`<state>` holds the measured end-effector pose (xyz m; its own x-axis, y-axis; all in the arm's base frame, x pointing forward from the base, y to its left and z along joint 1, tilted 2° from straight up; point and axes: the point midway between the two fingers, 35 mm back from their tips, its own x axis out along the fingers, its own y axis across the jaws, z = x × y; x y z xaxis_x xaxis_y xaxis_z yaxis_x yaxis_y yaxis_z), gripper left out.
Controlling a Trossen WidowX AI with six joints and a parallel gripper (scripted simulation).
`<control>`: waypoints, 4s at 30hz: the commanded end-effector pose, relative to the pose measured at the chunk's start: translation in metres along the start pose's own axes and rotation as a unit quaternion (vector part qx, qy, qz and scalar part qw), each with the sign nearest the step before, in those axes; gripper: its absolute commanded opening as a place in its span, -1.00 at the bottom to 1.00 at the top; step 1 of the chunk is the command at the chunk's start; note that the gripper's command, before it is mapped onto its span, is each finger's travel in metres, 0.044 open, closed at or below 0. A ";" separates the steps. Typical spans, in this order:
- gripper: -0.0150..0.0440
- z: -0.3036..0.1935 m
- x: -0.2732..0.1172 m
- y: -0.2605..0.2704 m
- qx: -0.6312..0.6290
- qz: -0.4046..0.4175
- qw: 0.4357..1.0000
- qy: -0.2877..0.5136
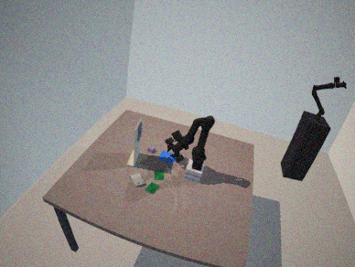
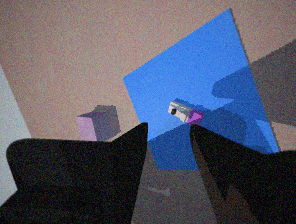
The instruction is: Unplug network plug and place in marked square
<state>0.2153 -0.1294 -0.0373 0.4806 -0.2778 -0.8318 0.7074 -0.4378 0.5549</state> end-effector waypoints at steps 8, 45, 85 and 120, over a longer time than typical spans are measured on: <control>0.04 0.000 -0.006 0.006 -0.001 0.000 1.000 0.000; 0.04 0.000 -0.033 0.029 -0.001 0.001 1.000 0.000; 0.04 0.000 -0.072 0.045 -0.001 0.001 1.000 -0.001; 0.04 0.000 -0.155 0.102 -0.001 0.001 1.000 -0.001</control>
<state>0.2146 -0.1328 0.1318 0.4727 -0.2804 -0.8354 0.7085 -0.4429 0.5495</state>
